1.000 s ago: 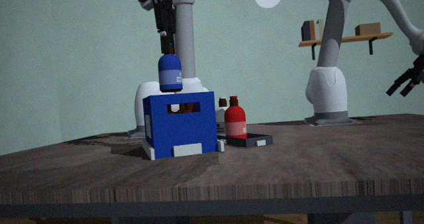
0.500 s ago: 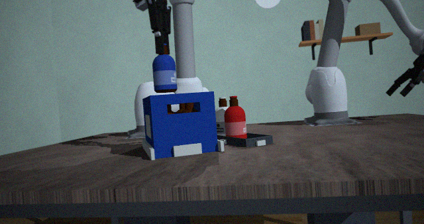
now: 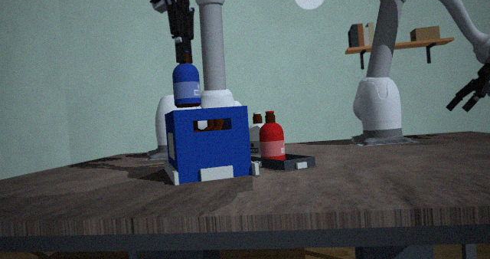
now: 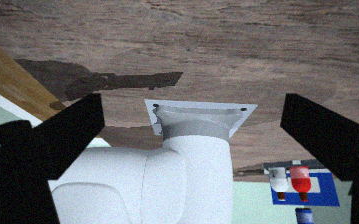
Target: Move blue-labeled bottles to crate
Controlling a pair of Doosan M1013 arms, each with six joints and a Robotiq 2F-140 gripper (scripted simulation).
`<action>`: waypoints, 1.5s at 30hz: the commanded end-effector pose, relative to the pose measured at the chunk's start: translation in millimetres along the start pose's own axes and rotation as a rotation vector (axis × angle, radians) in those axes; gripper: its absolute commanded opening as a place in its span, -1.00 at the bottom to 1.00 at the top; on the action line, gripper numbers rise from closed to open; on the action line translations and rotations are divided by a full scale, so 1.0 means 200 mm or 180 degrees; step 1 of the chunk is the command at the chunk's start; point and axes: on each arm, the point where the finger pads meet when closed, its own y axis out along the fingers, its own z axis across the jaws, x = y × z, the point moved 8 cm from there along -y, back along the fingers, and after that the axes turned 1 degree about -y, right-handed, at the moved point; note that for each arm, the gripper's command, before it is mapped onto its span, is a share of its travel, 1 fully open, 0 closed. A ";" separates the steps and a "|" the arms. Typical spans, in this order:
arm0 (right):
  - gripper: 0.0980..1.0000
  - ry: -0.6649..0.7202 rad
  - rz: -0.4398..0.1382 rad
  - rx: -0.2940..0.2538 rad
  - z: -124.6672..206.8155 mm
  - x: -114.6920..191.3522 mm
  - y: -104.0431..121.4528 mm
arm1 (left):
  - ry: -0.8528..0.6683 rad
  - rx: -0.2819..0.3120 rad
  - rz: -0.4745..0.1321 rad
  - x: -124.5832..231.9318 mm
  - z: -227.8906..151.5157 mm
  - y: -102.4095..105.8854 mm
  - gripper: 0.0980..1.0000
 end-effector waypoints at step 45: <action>-1.00 0.0000 -0.0003 -0.0003 -0.01 -0.03 0.00 | 0.0000 -0.0001 0.0003 0.00 0.00 0.00 1.00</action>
